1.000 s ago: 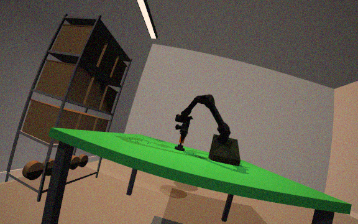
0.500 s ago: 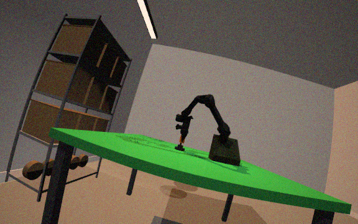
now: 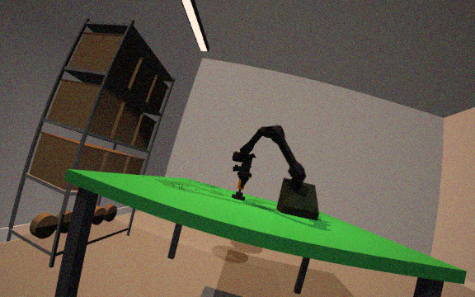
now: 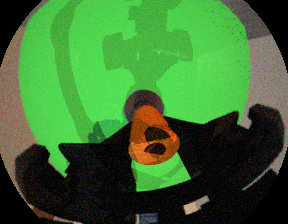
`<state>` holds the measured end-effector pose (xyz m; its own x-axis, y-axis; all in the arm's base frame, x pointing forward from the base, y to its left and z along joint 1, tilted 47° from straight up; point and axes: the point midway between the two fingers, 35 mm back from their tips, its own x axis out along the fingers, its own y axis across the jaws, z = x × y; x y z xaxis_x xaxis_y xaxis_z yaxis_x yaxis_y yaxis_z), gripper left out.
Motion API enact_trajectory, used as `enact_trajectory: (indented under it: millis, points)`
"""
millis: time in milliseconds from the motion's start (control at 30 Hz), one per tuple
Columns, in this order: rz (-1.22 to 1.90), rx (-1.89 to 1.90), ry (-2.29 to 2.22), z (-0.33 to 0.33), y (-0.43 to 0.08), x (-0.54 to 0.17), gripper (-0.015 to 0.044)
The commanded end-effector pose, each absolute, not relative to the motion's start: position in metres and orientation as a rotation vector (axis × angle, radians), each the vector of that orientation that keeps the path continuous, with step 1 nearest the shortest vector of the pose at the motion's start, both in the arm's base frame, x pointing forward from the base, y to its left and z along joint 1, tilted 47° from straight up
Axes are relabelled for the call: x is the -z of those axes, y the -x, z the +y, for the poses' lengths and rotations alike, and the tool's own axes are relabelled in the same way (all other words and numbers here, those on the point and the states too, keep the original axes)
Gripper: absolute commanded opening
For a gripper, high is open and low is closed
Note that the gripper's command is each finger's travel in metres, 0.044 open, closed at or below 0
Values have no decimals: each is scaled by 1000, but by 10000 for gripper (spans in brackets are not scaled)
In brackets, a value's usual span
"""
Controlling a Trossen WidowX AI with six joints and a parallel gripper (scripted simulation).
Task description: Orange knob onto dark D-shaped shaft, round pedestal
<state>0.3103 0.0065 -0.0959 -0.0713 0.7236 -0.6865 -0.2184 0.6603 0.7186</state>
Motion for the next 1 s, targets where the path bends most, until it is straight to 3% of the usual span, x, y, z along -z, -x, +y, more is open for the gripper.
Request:
enact_trajectory:
  millis: [0, 967]
  points:
    - [1439, -824, -447, 7, -312, 95, 0]
    - [1439, -824, -447, 9, -308, 98, 0]
